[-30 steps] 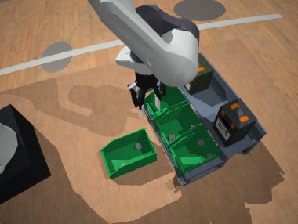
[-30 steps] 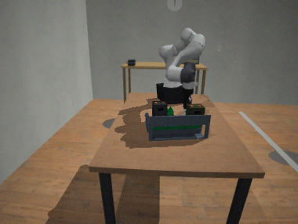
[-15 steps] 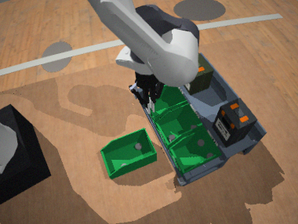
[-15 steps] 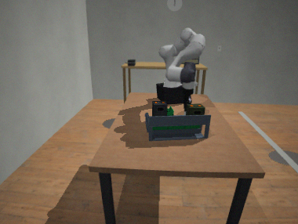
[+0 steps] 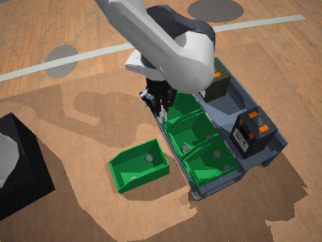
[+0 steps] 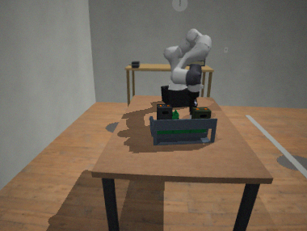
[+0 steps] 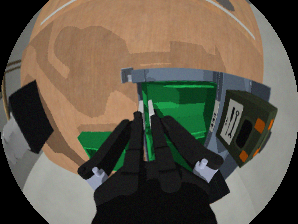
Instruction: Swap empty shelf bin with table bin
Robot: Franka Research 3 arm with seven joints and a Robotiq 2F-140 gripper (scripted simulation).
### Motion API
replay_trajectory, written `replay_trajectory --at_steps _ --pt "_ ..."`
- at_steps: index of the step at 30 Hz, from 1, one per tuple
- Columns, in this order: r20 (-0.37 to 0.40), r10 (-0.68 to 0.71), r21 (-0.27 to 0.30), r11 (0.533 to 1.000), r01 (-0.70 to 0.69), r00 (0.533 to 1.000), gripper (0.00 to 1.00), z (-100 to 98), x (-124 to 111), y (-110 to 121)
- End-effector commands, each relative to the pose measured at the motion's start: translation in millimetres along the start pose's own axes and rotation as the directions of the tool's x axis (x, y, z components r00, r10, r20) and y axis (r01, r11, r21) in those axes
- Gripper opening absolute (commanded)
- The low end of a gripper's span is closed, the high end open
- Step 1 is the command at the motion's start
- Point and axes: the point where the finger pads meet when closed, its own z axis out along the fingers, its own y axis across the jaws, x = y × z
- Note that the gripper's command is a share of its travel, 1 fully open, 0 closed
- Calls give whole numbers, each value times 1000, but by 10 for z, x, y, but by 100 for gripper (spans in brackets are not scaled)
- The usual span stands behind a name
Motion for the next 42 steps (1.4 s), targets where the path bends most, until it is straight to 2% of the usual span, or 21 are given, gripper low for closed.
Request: replay_trajectory --at_steps 1,17,42 --pt "1 0 -3 1000 0 1000 0 11 -1 10" --pt "1 0 -3 1000 0 1000 0 1 -1 10" --pt "1 0 -3 1000 0 1000 0 -198 -1 10"
